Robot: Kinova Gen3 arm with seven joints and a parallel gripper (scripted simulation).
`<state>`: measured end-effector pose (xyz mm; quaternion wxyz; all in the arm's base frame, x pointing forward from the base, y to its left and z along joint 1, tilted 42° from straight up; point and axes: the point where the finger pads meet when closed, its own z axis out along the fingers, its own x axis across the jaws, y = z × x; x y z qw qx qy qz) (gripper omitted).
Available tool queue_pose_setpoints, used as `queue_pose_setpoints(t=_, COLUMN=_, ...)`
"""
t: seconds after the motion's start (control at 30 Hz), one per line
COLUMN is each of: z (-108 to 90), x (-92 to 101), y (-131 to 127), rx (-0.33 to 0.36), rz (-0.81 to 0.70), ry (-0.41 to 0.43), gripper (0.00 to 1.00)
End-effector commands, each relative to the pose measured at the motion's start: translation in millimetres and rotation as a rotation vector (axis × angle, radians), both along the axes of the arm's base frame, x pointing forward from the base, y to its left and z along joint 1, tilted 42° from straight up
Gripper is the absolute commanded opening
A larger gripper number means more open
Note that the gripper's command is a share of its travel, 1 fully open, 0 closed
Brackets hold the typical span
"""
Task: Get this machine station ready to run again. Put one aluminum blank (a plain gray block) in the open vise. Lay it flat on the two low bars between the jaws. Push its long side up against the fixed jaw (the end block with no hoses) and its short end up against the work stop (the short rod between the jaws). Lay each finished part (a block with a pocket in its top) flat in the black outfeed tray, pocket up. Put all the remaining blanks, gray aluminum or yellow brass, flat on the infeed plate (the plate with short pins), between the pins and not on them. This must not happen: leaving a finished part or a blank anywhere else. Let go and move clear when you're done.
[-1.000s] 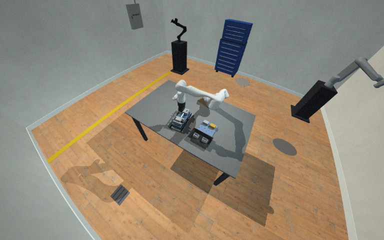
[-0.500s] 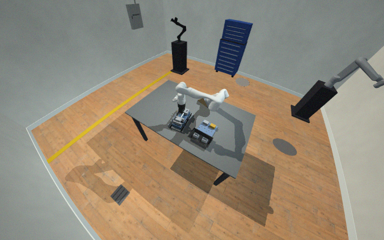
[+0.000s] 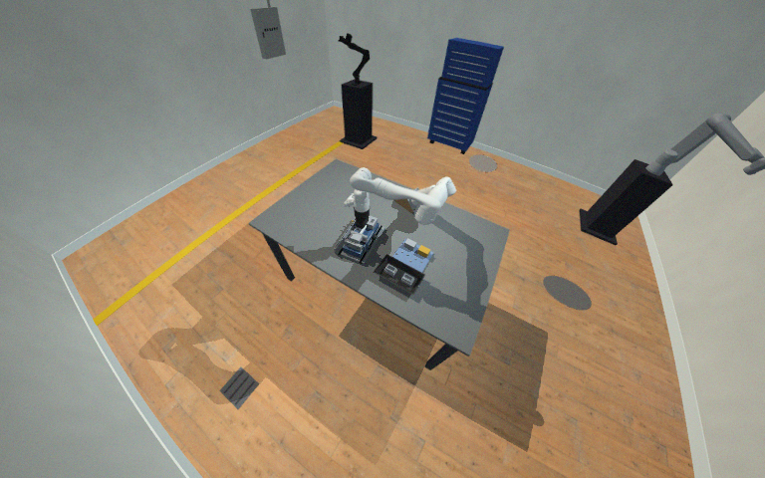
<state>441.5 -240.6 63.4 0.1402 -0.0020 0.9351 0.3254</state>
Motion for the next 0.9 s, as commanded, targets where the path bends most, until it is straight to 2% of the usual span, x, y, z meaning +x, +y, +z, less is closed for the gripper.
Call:
queue_pose_setpoints(t=0.0, z=-6.0, x=2.1, y=3.4, rx=-0.003, rz=0.004, ry=-0.004, gripper=0.0)
queue_pose_setpoints(t=0.87, z=-10.0, x=4.0, y=5.9, rx=-0.004, rz=0.003, ry=-0.005, gripper=0.0)
